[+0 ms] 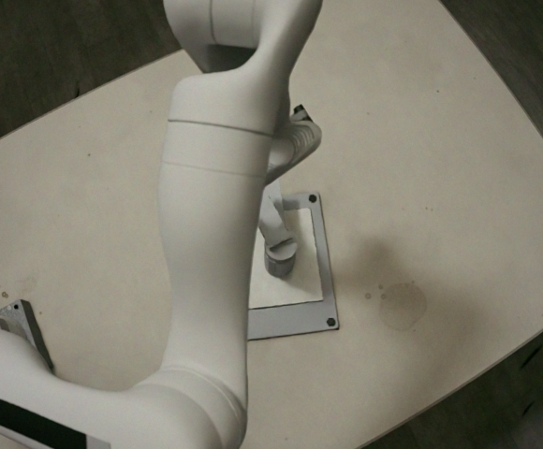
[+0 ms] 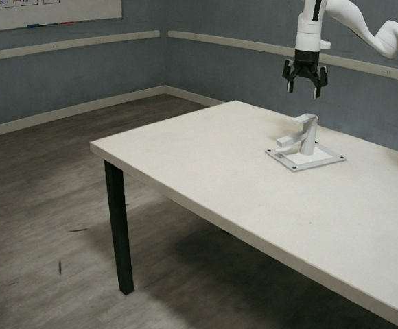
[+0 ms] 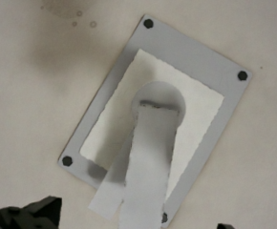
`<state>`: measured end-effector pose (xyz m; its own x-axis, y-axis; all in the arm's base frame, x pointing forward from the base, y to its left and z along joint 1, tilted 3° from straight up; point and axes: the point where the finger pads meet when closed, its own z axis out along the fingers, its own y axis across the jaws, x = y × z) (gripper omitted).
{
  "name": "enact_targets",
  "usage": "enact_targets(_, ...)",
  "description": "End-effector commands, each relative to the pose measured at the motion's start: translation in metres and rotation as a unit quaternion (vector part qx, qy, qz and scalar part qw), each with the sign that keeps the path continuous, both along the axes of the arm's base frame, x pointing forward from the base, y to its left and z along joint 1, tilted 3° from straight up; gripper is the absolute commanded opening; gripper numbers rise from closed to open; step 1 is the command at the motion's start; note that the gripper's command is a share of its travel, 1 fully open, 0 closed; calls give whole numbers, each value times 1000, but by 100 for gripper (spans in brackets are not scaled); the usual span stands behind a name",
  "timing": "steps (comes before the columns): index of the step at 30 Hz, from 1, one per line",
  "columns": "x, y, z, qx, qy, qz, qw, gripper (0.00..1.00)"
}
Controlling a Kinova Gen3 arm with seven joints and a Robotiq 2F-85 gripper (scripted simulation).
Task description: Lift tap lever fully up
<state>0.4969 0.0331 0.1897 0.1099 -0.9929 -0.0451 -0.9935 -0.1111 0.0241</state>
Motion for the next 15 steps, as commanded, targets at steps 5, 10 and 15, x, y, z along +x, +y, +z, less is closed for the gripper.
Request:
enact_targets(5, -1, 7, 4, 6, 0, -4, 1000, 100)
enact_targets(10, -1, 7, 4, 6, 0, -4, 1000, 100)
enact_targets(15, -1, 7, 4, 6, 0, -4, 1000, 10)
